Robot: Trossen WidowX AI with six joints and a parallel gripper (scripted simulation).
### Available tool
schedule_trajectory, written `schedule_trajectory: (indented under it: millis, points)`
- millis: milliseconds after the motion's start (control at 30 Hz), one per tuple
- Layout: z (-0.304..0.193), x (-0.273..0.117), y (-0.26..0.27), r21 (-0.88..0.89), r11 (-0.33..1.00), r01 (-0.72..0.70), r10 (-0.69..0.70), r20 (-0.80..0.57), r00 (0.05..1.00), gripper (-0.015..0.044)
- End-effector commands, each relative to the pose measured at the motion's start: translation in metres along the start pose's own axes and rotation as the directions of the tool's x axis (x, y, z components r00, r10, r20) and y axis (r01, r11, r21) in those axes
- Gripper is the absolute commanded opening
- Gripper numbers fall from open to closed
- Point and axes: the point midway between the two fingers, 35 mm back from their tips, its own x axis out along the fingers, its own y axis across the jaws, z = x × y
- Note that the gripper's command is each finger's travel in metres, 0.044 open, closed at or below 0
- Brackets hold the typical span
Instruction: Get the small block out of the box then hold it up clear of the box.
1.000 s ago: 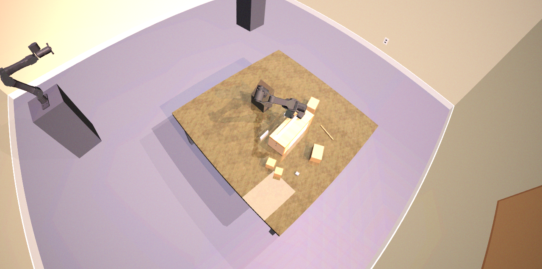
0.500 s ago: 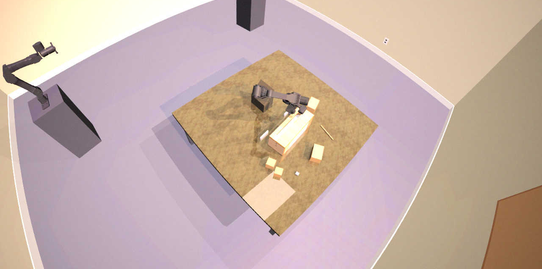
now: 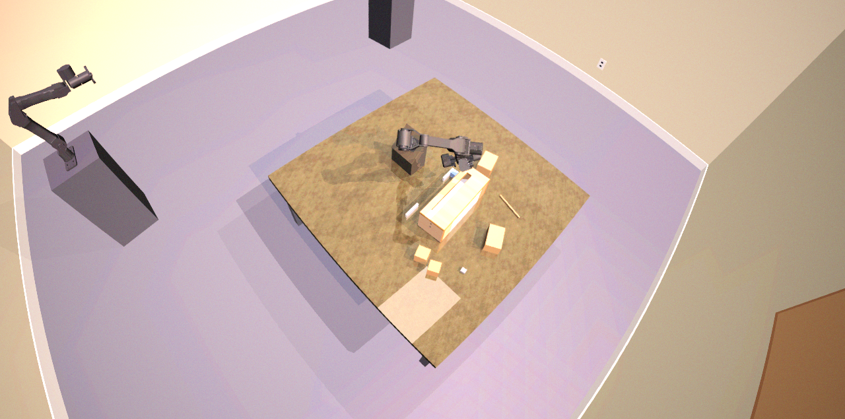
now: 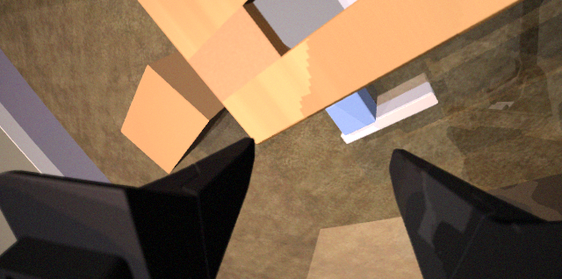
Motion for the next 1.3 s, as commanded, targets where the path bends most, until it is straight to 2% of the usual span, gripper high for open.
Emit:
schedule_trajectory:
  millis: [0,300,567,767,933,1100,1267]
  points:
    - [-0.019,0.003,0.0,-0.808,0.58,0.104,-0.021,0.113,0.993,0.0285]
    - [-0.027,0.003,0.001,-0.979,0.102,0.177,-0.018,0.176,0.984,0.0285]
    - [-0.034,0.003,0.002,-0.913,-0.347,0.213,-0.012,0.232,0.973,0.0285]
    - [-0.039,0.002,0.002,-0.739,-0.642,0.207,-0.005,0.274,0.962,0.0285]
    - [-0.043,0.002,0.002,-0.532,-0.829,0.171,0.002,0.303,0.953,0.0285]
    - [-0.047,0.002,0.002,-0.283,-0.953,0.113,0.011,0.338,0.941,0.0285]
    - [-0.05,0.001,0.002,-0.021,-0.999,0.03,0.02,0.366,0.931,0.0285]
